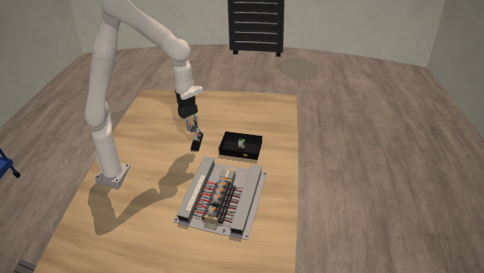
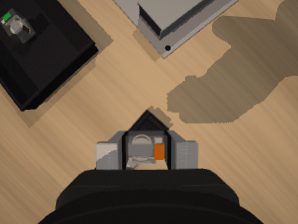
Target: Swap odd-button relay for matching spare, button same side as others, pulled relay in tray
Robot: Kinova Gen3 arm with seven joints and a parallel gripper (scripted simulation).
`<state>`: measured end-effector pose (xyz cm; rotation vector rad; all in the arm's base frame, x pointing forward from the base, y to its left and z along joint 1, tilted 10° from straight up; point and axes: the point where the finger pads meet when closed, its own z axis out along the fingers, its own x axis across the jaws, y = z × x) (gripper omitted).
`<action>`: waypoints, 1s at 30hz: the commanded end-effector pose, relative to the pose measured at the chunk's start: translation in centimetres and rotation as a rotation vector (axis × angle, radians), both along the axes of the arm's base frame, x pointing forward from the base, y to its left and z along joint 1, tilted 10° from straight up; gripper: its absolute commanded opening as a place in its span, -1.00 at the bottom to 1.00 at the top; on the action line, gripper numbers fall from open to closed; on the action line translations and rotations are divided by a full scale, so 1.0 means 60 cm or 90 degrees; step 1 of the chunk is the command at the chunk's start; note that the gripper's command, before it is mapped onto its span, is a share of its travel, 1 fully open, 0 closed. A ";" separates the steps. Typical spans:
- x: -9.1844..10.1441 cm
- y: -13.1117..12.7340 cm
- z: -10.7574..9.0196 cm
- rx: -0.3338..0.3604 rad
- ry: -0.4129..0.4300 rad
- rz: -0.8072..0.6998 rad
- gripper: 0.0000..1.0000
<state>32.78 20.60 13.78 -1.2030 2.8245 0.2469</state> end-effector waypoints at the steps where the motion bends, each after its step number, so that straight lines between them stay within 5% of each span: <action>1: 0.001 -0.001 0.001 0.001 -0.002 0.003 -1.00; 30: 0.000 0.002 0.001 0.001 -0.036 0.199 -1.00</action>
